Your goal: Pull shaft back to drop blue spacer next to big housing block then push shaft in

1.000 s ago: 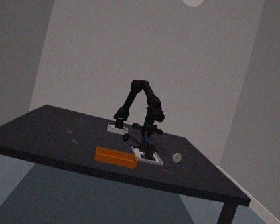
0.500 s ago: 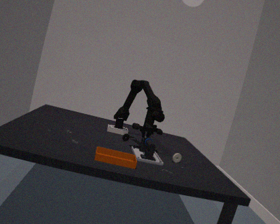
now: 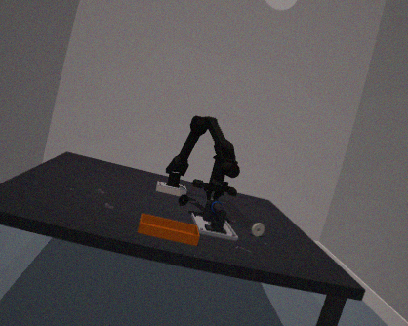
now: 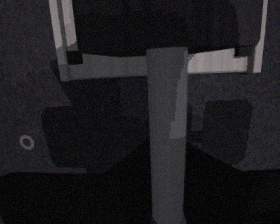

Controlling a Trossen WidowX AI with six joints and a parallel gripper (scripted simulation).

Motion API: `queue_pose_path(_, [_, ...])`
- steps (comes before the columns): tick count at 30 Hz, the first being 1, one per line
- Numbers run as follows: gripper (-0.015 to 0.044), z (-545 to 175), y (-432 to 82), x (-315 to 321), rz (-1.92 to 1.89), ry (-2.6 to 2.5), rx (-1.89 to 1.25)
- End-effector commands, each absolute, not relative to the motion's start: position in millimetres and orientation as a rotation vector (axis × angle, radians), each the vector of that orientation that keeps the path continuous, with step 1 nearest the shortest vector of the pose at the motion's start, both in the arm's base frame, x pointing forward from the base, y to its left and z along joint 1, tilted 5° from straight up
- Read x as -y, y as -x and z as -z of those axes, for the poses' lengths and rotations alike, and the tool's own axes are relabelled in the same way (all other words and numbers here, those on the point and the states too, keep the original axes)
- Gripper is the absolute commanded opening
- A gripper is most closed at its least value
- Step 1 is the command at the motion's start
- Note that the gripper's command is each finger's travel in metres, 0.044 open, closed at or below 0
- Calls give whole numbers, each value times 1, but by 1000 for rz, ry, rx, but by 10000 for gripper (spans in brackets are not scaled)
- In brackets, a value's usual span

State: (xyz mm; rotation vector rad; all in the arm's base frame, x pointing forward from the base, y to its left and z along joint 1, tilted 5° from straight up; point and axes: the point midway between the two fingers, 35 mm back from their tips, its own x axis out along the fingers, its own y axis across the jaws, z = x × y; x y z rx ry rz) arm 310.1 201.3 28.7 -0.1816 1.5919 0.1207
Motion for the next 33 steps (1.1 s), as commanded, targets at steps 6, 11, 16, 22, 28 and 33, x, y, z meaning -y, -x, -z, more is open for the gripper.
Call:
queue_pose_path(6, [0,-29,-307,-201,-122,181,-1597])
queue_pose_path(11, [0,-29,-307,-201,-122,181,-1597])
queue_pose_path(16, [0,-29,-306,-201,-122,181,-1597])
queue_pose_path(22, [0,-29,-306,-201,-122,181,-1597])
queue_pose_path(28, [0,-29,-305,-201,-122,181,-1597])
queue_pose_path(33, [0,-29,-305,-201,-122,181,-1597])
